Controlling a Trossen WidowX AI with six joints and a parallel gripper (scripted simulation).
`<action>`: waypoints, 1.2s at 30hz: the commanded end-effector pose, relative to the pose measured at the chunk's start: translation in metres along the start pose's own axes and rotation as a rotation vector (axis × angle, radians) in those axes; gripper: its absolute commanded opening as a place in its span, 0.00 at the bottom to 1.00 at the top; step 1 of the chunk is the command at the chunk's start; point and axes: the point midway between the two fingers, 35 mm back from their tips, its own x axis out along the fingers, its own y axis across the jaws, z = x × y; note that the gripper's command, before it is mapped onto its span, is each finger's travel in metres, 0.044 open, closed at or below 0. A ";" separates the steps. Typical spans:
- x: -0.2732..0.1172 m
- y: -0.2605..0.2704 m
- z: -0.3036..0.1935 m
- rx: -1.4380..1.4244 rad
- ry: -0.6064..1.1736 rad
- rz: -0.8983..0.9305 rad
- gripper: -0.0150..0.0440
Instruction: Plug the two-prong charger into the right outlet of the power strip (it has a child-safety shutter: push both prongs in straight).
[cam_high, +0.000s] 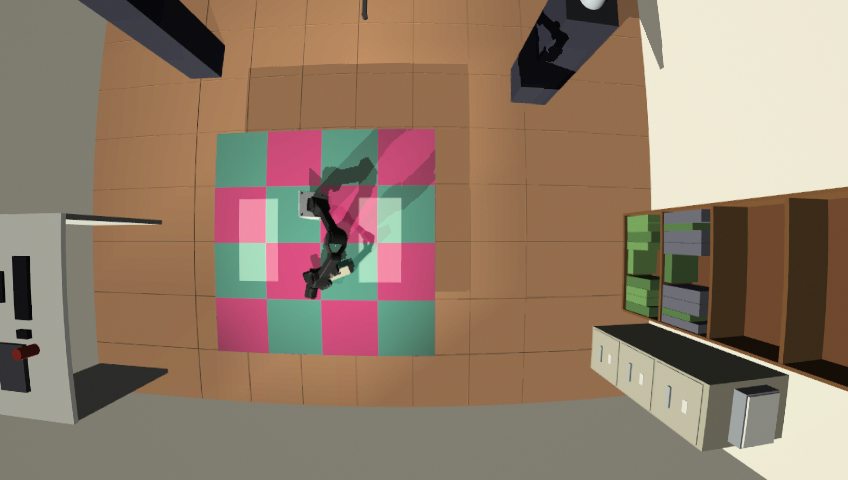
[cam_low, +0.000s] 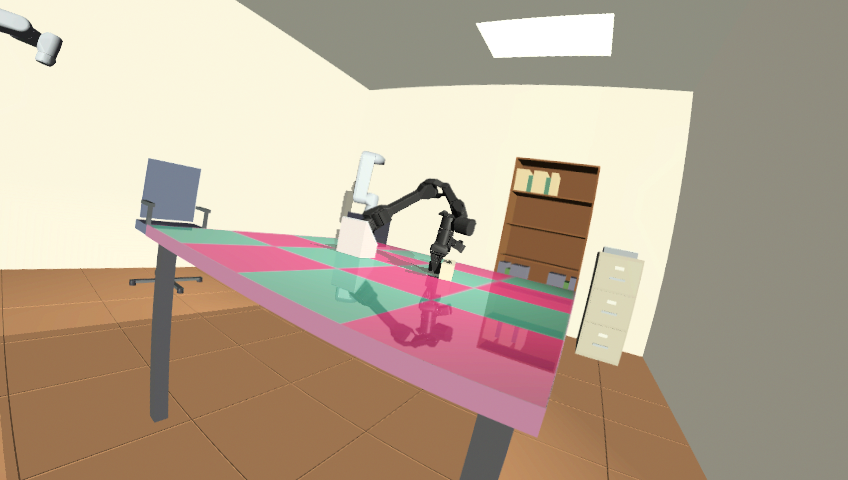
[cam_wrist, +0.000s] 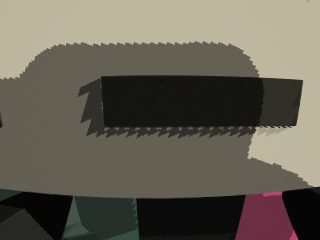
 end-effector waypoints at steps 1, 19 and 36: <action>0.001 0.001 -0.003 -0.004 -0.001 0.004 1.00; 0.002 0.000 -0.008 -0.011 -0.009 0.003 1.00; 0.002 0.000 -0.012 -0.015 -0.014 0.002 1.00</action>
